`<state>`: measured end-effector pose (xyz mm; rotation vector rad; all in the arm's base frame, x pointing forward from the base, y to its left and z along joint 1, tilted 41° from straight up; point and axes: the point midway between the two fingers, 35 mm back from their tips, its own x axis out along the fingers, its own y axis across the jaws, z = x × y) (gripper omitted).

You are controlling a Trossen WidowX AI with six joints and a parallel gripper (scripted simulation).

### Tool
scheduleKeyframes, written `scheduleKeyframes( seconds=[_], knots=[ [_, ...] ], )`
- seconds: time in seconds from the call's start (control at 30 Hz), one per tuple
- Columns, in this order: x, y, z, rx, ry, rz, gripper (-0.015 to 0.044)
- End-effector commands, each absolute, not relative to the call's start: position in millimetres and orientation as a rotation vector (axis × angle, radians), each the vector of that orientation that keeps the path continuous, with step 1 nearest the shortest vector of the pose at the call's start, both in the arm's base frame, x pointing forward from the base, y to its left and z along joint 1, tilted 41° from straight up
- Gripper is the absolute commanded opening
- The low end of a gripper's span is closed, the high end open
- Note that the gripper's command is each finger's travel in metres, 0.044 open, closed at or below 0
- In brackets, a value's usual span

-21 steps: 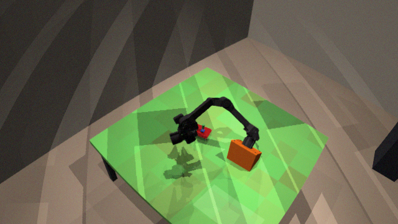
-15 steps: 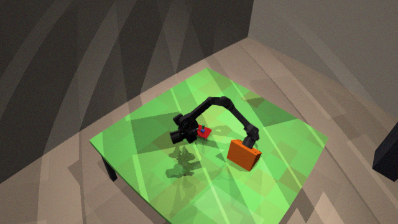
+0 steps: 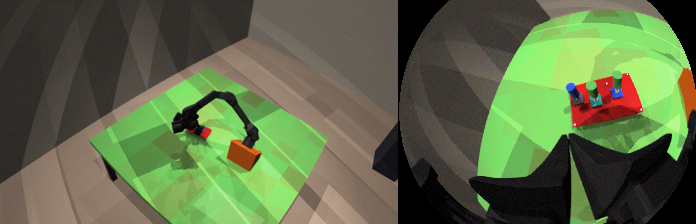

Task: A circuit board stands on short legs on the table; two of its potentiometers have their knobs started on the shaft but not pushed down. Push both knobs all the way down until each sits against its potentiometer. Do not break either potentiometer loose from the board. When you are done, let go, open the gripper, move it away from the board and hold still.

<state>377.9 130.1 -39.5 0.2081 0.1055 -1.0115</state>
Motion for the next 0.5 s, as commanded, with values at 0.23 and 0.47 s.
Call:
scheduleKeyframes(
  seconds=[0.23, 0.47],
  knots=[
    [376, 106, -24, -0.037, 0.389, -1.076, 0.0000],
    [373, 92, -14, -0.188, 0.593, -1.072, 0.0000]
  ],
)
